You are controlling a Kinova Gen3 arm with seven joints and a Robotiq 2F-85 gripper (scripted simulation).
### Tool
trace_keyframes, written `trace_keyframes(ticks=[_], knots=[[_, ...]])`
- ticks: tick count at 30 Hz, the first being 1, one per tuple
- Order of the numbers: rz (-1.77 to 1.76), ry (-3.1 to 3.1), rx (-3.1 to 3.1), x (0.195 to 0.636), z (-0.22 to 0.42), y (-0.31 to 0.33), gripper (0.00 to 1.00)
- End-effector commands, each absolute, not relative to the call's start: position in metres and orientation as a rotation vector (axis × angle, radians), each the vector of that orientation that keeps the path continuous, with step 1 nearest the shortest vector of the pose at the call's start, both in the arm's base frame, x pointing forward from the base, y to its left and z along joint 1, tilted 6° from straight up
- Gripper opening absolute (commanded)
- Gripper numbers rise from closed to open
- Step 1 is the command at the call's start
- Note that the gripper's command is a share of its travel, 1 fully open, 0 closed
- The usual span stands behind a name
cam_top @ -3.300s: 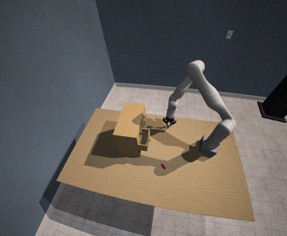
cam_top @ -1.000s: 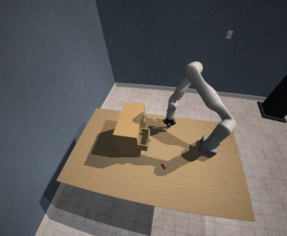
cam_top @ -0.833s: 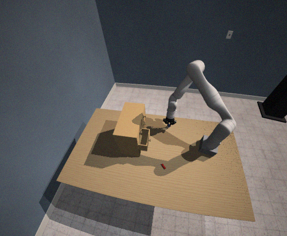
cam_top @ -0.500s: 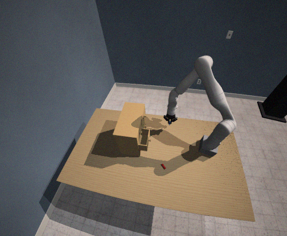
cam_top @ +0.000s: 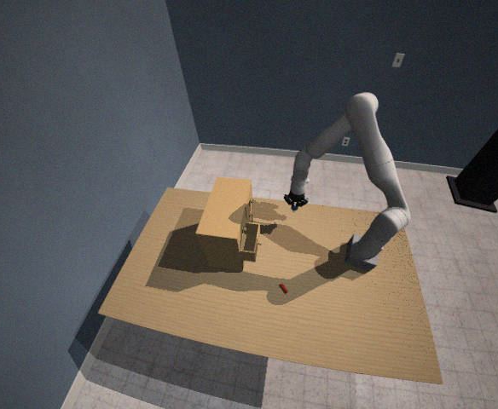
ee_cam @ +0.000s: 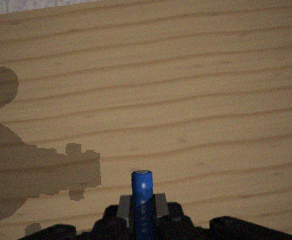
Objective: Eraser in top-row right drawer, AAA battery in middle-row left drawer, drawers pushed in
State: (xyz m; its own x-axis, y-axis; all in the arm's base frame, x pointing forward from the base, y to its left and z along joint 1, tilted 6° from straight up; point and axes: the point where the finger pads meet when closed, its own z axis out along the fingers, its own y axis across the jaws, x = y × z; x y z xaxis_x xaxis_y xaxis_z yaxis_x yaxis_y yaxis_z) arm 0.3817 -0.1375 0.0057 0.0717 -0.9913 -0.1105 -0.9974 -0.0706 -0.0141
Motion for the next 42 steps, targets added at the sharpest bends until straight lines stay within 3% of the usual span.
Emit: trace_keyframes(ticks=[1, 26, 42], knots=[[0.106, 2.083, -2.233, 0.382, 0.006, -0.138, 0.05], [0.115, 2.233, -2.093, 0.389, 0.009, -0.115, 0.05], [0.132, 2.521, -1.762, 0.398, 0.014, -0.067, 0.05]])
